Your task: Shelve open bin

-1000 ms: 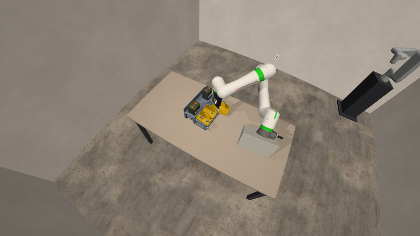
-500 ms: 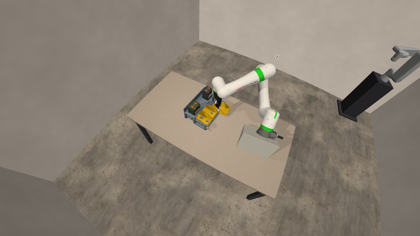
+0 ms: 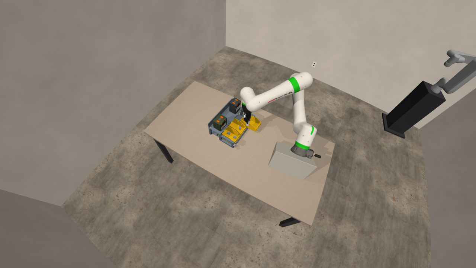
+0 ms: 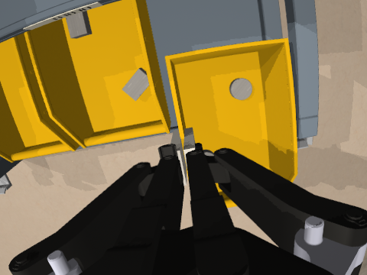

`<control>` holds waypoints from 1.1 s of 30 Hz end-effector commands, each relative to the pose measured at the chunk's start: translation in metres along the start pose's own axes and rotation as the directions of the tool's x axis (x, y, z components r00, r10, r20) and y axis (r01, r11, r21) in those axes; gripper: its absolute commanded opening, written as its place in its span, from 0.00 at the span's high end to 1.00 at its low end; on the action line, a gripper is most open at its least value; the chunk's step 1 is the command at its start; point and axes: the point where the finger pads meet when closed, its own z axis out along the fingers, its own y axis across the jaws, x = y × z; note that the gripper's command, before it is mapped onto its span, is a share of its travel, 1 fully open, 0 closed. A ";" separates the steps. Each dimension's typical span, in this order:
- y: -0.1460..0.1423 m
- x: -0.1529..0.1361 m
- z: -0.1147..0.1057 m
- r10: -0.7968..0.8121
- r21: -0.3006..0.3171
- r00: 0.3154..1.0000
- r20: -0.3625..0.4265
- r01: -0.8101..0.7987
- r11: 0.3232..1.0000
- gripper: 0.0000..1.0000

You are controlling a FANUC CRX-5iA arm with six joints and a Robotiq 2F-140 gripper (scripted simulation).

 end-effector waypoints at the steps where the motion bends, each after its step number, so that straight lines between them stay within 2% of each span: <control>1: 0.000 0.000 0.000 0.000 0.000 1.000 0.000 0.000 1.000 1.00; 33: 0.000 0.005 0.000 0.000 0.000 1.000 -0.008 0.000 1.000 1.00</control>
